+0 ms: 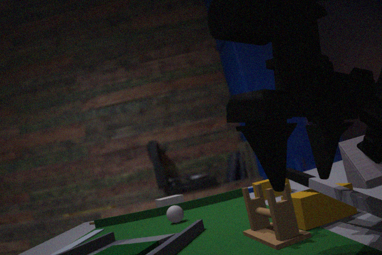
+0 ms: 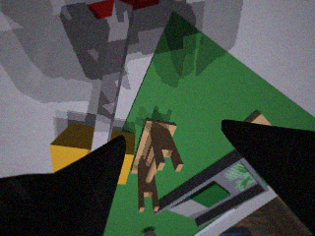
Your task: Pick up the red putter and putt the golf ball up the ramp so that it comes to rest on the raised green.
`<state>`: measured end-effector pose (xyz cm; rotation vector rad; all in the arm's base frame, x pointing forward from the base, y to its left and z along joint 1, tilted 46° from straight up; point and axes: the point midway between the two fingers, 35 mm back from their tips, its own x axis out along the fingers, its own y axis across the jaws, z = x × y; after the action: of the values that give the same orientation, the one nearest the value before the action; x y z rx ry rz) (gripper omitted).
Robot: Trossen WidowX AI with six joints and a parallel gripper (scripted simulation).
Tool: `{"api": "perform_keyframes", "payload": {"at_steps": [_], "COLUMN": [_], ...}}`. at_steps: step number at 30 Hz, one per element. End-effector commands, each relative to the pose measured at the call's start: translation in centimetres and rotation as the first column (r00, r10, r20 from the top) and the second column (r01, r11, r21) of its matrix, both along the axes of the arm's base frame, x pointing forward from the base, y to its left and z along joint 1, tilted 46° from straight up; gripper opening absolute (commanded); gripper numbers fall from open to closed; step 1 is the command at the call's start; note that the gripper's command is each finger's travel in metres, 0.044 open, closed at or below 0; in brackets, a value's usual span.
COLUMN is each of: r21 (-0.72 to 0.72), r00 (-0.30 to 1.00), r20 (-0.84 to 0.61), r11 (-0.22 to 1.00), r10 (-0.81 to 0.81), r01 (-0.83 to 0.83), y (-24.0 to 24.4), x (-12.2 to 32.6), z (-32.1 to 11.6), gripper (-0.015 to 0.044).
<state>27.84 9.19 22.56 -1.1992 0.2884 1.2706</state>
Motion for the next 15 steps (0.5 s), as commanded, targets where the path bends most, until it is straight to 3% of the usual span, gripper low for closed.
{"api": "perform_keyframes", "payload": {"at_steps": [1, 15], "r21": [0.217, 0.216], "r00": [0.908, 0.908], "r20": [-0.403, -0.403], "r11": [0.952, 0.952], "r10": [-0.114, -0.114], "r01": [0.215, 0.215], "y": [-0.4, -0.57], "x": [-5.64, -5.5], "z": [-1.02, -1.14], "gripper": [0.044, 0.044]}}
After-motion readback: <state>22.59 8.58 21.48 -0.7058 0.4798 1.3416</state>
